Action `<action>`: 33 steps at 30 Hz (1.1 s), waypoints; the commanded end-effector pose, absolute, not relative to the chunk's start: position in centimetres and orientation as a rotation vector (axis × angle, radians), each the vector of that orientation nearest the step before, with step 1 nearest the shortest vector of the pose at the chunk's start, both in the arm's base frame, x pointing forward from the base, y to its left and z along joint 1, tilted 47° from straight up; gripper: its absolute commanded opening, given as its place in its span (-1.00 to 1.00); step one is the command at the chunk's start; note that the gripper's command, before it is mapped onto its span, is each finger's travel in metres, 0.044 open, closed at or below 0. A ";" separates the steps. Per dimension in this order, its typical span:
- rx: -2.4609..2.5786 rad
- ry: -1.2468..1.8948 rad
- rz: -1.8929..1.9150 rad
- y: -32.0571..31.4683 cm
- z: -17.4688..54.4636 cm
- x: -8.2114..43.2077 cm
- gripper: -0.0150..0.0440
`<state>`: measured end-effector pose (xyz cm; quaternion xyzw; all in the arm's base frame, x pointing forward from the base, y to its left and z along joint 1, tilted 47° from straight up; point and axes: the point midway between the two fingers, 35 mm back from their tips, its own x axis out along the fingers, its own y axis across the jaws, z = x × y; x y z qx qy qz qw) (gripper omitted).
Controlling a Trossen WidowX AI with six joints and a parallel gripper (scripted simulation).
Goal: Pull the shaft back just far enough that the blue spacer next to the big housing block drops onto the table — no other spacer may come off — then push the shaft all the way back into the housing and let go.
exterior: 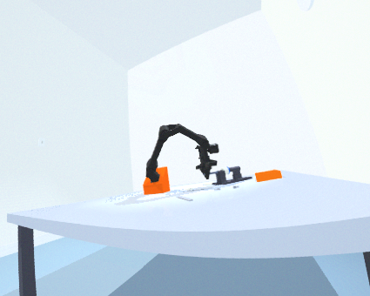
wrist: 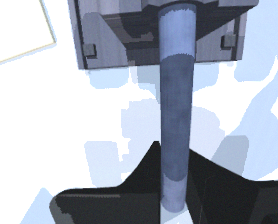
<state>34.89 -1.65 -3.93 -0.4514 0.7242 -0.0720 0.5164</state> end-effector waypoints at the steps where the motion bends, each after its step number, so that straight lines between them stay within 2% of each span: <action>1: -1.087 1.738 -0.174 -1.7 -3.9 34.8 -0.49; 33: -1.088 1.738 -0.174 -1.8 -3.7 34.5 -0.49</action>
